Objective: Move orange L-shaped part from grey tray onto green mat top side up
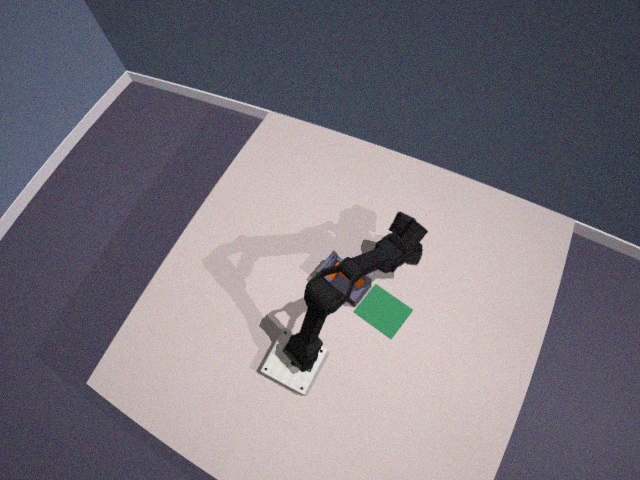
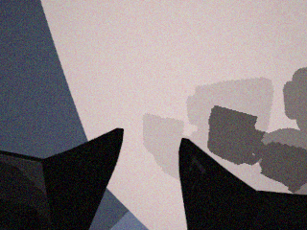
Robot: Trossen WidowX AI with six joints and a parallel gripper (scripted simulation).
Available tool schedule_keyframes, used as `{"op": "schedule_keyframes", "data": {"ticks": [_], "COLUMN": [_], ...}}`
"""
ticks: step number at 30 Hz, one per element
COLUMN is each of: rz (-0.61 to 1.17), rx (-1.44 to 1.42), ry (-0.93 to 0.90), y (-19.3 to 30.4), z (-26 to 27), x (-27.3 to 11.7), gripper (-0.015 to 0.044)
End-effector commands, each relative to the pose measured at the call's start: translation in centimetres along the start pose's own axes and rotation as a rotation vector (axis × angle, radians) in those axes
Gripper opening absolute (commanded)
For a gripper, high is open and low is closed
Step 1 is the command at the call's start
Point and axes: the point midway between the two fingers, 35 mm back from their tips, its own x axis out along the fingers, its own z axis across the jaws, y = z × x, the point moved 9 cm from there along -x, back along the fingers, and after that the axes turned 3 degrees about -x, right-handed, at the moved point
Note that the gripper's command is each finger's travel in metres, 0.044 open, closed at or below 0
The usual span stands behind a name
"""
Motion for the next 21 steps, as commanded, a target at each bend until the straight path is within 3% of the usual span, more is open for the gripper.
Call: {"op": "schedule_keyframes", "data": {"ticks": [1, 15, 21], "rz": [0.006, 0.184, 0.204], "rx": [-0.369, -1.253, -1.316], "ry": [0.237, 0.75, 0.785], "y": [7.1, 20.4, 21.1], "z": [0.0, -3.0, -3.3], "x": [-0.2, -5.2, -5.8], "gripper": [0.018, 0.018, 0.018]}}
